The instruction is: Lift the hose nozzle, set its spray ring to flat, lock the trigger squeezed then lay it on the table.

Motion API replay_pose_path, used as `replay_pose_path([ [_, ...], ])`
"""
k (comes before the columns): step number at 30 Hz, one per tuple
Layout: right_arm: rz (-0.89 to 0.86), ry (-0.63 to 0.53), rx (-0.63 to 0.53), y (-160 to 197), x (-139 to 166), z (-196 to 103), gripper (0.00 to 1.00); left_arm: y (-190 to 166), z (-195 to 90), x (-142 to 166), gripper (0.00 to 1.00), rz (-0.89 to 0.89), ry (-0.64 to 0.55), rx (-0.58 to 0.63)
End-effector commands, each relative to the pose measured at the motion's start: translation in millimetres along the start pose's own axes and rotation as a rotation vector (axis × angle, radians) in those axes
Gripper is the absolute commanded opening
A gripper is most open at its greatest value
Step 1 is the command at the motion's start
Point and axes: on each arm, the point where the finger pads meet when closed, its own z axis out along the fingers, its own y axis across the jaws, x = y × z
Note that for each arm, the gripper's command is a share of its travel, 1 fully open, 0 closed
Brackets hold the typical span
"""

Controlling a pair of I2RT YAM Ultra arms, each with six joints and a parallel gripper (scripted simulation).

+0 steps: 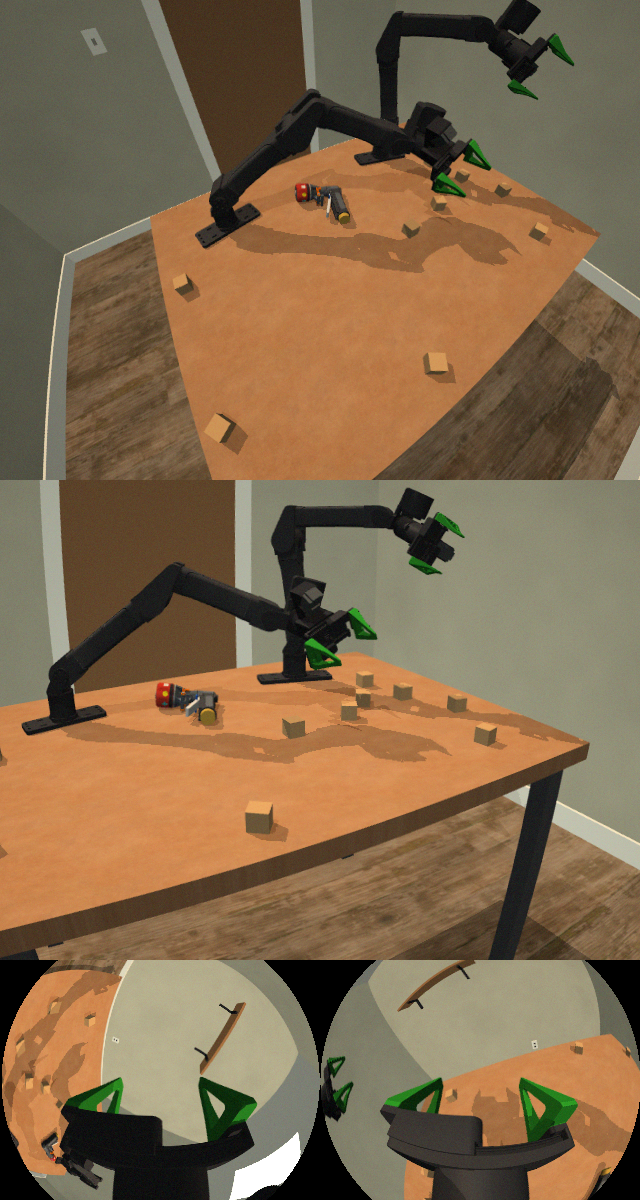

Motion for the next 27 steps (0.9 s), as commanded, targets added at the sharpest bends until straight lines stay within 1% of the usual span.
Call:
replay_pose_path([
  [1, 0.017, -0.009, -0.006, 4.0, -8.8, -1.3, 1.00, -3.8, -1.8, 2.4, 1.00, 0.010, 0.002, 0.010],
  [17, 0.017, -0.009, -0.006, 4.0, -8.8, -1.3, 1.00, -3.8, -1.8, 2.4, 1.00, 0.010, 0.002, 0.010],
  [18, 0.066, -0.044, -0.013, 8.6, -42.9, 4.0, 1.00, -12.3, -5.9, 15.4, 1.00, 0.061, 0.013, 0.039],
  [19, 0.023, -0.021, 0.000, -2.1, -27.5, 4.9, 1.00, -5.4, -3.5, 12.2, 1.00, 0.059, 0.008, 0.027],
  [20, 0.020, -0.019, -0.003, -0.4, -31.0, 6.3, 1.00, 1.3, -1.3, 9.3, 1.00, 0.060, 0.004, 0.016],
  [21, 0.011, -0.015, -0.004, -0.6, -33.8, 7.4, 1.00, -10.2, -4.1, 15.2, 1.00, 0.094, 0.005, 0.036],
  [22, -0.004, -0.007, -0.001, -4.7, -32.9, 9.1, 1.00, -9.7, -2.5, 15.6, 1.00, 0.112, 0.004, 0.038],
  [23, -0.008, -0.005, -0.003, -6.0, -36.5, 11.0, 1.00, 0.9, 0.4, 13.5, 1.00, 0.114, 0.001, 0.020],
  [24, -0.007, -0.007, -0.007, -5.8, -44.6, 12.6, 1.00, -9.2, -1.0, 19.4, 1.00, 0.154, 0.003, 0.041],
  [27, -0.016, -0.006, -0.016, -10.8, -64.3, 19.6, 1.00, -1.7, 4.4, 23.6, 1.00, 0.221, -0.001, 0.034],
])
